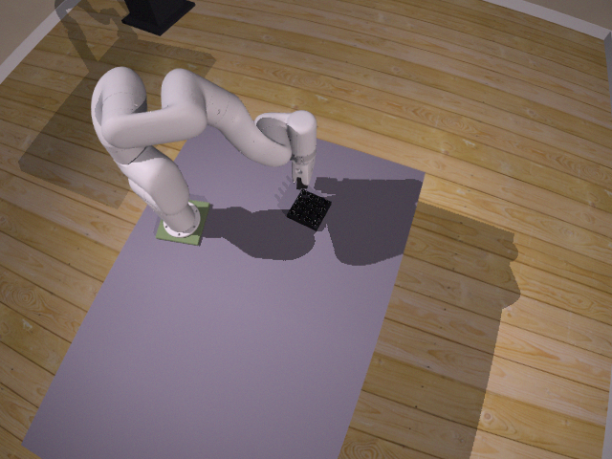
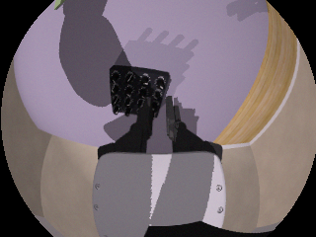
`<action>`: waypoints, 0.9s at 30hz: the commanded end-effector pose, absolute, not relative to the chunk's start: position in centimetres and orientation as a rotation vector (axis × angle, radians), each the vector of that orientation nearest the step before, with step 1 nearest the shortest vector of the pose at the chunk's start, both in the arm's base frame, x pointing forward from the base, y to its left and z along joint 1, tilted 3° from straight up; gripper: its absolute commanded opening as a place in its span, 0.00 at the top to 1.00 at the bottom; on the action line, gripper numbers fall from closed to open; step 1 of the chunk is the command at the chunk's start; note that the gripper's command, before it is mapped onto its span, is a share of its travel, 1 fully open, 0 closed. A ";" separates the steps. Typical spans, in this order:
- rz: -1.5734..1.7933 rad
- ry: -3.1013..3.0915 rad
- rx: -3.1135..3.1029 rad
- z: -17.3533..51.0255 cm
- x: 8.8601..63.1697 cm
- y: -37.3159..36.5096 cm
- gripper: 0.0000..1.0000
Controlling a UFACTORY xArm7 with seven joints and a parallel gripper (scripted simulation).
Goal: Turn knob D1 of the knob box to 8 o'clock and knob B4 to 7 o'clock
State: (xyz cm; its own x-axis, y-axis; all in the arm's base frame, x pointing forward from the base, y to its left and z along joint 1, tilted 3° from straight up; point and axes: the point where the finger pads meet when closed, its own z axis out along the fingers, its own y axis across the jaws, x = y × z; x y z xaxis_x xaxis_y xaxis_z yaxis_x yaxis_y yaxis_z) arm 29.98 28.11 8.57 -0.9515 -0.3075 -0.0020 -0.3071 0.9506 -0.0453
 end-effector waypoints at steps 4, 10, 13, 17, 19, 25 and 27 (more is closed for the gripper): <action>-0.065 3.091 -0.487 8.7 30.1 28.2 0.81; -0.065 3.091 -0.487 8.7 30.1 28.2 0.81; -0.065 3.091 -0.487 8.7 30.1 28.2 0.81; -0.065 3.091 -0.487 8.7 30.1 28.2 0.81; -0.065 3.091 -0.487 8.6 30.1 28.2 0.81; -0.066 3.091 -0.487 8.3 30.1 28.2 0.81; -0.066 3.091 -0.487 8.2 30.1 28.2 0.81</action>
State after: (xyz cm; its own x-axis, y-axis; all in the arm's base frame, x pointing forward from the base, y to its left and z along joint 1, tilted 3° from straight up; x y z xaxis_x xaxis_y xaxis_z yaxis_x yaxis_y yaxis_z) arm 29.98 28.10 8.28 -0.9516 -0.3073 -0.0022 -0.3069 0.9507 -0.0453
